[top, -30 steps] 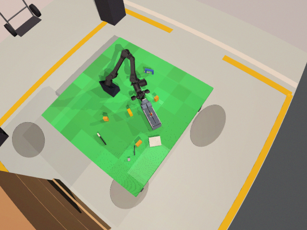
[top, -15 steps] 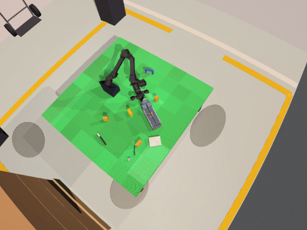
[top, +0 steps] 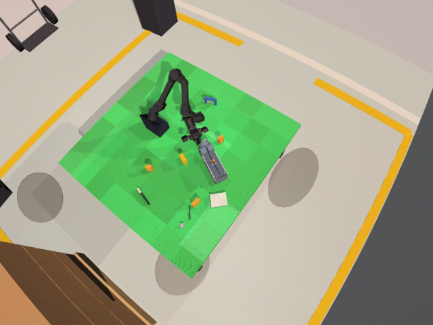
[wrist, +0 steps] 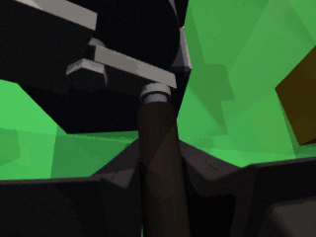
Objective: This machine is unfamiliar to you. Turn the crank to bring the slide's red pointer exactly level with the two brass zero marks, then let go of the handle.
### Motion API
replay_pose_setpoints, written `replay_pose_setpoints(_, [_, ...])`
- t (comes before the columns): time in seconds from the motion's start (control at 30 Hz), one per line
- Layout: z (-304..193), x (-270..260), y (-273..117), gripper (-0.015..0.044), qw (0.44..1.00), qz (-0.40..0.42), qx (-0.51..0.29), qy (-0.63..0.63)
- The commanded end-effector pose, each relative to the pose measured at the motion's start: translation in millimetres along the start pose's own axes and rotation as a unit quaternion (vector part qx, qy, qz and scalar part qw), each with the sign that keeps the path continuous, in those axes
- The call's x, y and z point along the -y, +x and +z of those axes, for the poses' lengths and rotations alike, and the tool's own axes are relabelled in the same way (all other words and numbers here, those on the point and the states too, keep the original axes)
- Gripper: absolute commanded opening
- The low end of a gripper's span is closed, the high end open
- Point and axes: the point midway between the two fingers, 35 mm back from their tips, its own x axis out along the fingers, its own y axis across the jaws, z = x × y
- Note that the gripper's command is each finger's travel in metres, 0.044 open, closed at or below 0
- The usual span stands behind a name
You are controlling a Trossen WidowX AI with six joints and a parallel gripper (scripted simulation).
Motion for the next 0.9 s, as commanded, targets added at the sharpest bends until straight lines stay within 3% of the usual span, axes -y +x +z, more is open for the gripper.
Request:
replay_pose_setpoints(0.0, [5.7, 5.1, -6.0, 0.0, 1.0, -0.004, 0.004, 0.002])
replay_pose_setpoints(0.87, [31.3, -12.8, -32.2, 0.0, 1.0, -0.004, 0.005, 0.002])
